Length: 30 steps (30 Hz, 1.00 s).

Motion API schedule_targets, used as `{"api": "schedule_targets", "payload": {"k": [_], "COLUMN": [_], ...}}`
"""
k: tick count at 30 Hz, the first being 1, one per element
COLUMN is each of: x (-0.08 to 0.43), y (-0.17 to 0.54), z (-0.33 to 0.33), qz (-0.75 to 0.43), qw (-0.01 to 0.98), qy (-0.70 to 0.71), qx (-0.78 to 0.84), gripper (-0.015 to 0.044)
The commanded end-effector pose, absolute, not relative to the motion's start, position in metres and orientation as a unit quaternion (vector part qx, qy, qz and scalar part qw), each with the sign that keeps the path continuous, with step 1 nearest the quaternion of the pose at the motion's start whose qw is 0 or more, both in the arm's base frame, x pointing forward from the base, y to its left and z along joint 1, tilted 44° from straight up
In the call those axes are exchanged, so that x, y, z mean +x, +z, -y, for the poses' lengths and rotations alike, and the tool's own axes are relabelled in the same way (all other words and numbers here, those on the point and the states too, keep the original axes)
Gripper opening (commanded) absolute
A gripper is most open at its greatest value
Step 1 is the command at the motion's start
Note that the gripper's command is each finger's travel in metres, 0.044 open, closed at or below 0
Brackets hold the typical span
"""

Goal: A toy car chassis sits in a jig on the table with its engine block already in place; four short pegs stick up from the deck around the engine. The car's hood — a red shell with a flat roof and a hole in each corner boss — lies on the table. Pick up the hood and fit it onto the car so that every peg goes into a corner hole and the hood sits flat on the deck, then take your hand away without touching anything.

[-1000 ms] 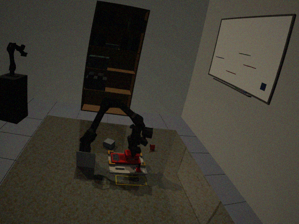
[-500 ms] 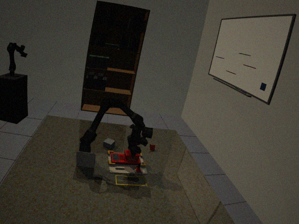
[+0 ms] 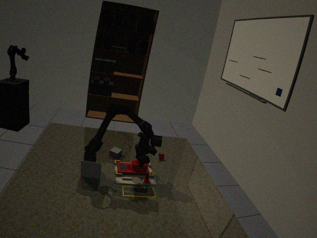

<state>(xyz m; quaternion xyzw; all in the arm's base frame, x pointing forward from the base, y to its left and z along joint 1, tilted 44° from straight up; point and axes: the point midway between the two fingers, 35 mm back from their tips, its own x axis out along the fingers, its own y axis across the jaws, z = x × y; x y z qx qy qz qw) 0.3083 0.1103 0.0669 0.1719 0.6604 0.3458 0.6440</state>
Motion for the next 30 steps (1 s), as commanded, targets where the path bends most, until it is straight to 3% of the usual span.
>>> {"api": "schedule_targets", "payload": {"k": [1,30], "x": [0.3084,0.3072], "y": [0.0661,0.0576], "z": [-0.1117,-0.1194], "qz": [-0.66,-0.66], "qw": [0.643,0.644], "qy": [0.345,0.345], "qx": [0.176,0.176], "gripper": [0.0,0.0]}}
